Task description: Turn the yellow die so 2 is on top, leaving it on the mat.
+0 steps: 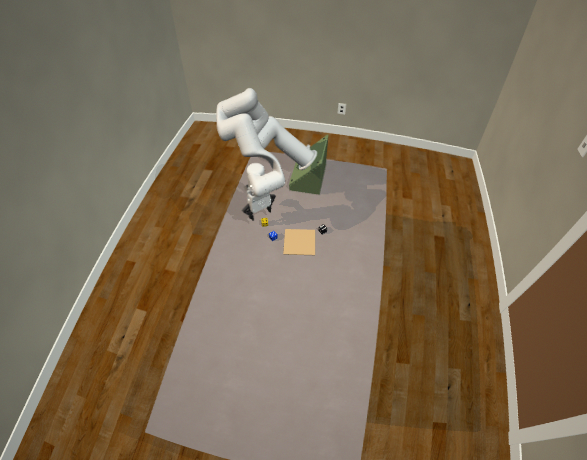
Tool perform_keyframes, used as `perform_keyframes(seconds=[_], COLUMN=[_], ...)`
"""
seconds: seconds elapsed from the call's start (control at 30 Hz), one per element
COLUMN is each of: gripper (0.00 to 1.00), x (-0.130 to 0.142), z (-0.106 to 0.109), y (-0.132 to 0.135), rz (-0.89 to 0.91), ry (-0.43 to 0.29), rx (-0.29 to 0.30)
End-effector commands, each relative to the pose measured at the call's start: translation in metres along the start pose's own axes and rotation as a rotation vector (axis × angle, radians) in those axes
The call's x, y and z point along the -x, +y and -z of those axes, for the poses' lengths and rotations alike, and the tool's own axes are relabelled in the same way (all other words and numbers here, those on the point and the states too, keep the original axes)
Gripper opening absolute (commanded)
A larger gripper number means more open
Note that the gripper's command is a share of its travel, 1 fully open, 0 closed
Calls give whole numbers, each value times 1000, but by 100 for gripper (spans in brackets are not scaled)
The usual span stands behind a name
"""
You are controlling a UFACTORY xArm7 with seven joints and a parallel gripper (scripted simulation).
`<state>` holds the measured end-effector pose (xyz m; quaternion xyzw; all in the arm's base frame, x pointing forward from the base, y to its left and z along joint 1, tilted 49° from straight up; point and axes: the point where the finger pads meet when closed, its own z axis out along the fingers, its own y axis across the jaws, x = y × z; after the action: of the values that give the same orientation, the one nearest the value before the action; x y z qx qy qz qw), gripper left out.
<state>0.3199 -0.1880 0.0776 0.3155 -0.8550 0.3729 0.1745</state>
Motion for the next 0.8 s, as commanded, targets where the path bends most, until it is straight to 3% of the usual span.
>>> perform_keyframes(seconds=[0.0,0.2,0.77], gripper=[100,100,100], x=[30,68,81], z=[1,1,1], y=[-3,-7,-8], rz=[1,1,1], ry=[-1,-1,-1], rx=[-1,-1,-1])
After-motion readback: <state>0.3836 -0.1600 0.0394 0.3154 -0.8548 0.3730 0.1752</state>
